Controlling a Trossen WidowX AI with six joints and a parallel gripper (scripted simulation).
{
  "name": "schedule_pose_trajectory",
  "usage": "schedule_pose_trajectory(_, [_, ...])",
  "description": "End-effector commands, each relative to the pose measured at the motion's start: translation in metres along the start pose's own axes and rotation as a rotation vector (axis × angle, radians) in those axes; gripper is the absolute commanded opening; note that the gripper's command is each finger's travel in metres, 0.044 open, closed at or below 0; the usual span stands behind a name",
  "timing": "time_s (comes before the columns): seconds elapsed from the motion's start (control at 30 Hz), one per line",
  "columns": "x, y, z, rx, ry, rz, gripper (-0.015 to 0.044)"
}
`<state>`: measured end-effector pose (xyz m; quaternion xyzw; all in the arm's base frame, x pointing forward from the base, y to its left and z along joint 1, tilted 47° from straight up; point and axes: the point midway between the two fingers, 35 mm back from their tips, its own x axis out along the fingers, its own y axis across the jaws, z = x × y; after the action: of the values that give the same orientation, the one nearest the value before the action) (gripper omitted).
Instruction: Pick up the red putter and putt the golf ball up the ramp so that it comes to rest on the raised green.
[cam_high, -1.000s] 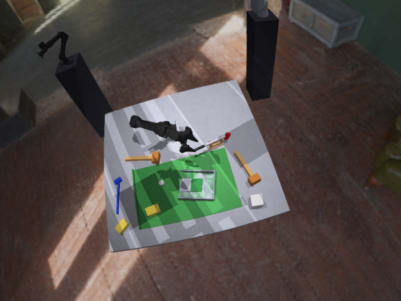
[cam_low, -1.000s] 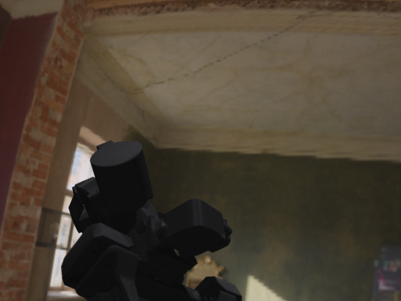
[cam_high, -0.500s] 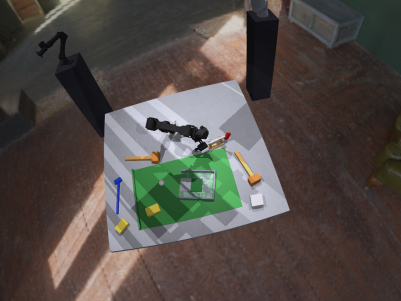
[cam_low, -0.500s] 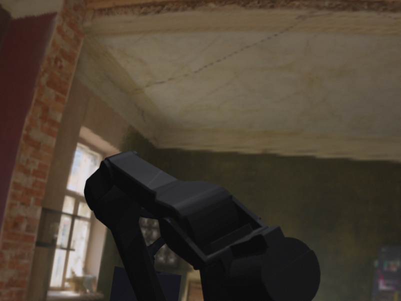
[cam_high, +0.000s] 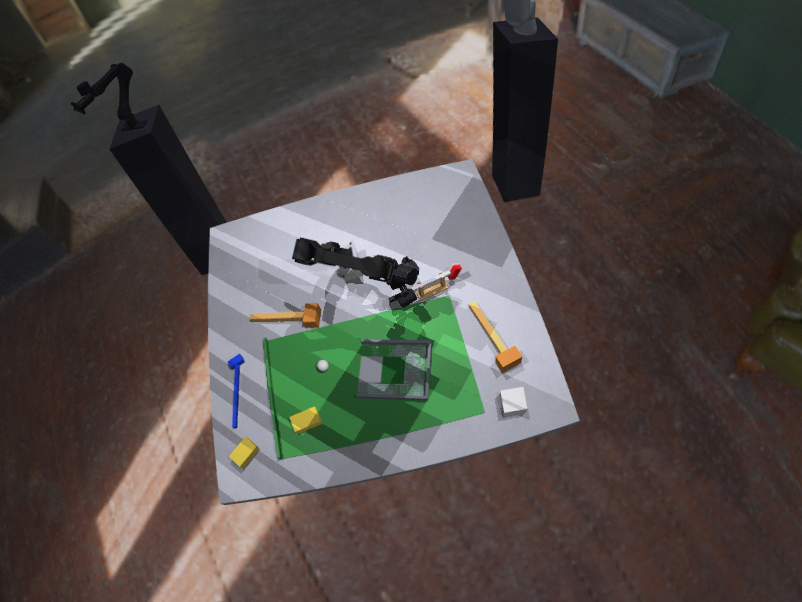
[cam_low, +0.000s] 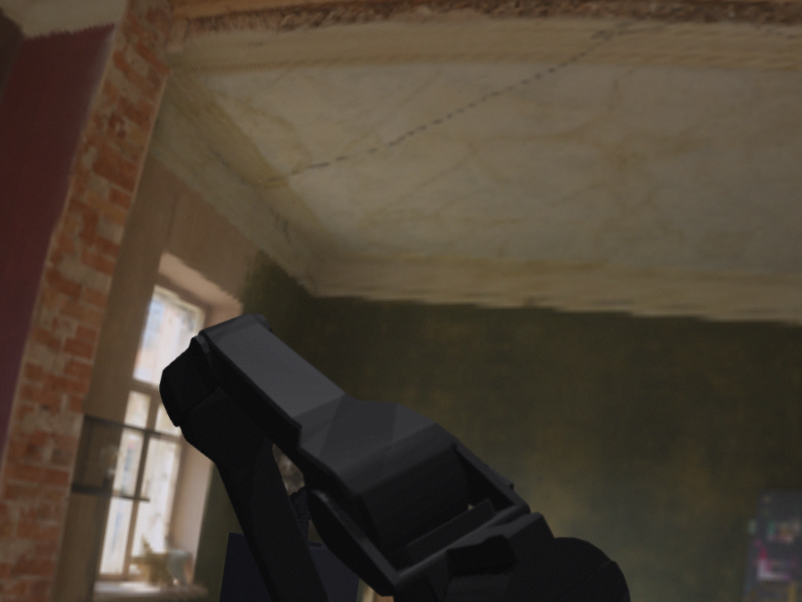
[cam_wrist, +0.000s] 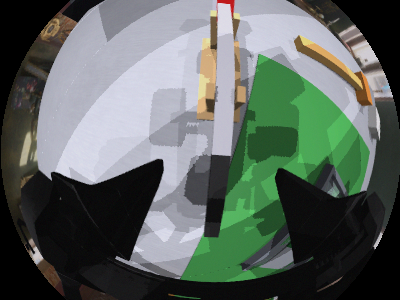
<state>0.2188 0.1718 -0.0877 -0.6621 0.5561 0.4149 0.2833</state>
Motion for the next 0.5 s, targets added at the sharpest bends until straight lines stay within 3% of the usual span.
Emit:
schedule_pose_trajectory(0.0, [0.017, 0.002, -0.005, -0.007, 0.013, 0.006, 0.044])
schedule_pose_trajectory(0.47, [0.03, 0.001, -0.009, -0.007, 0.013, 0.006, 0.044])
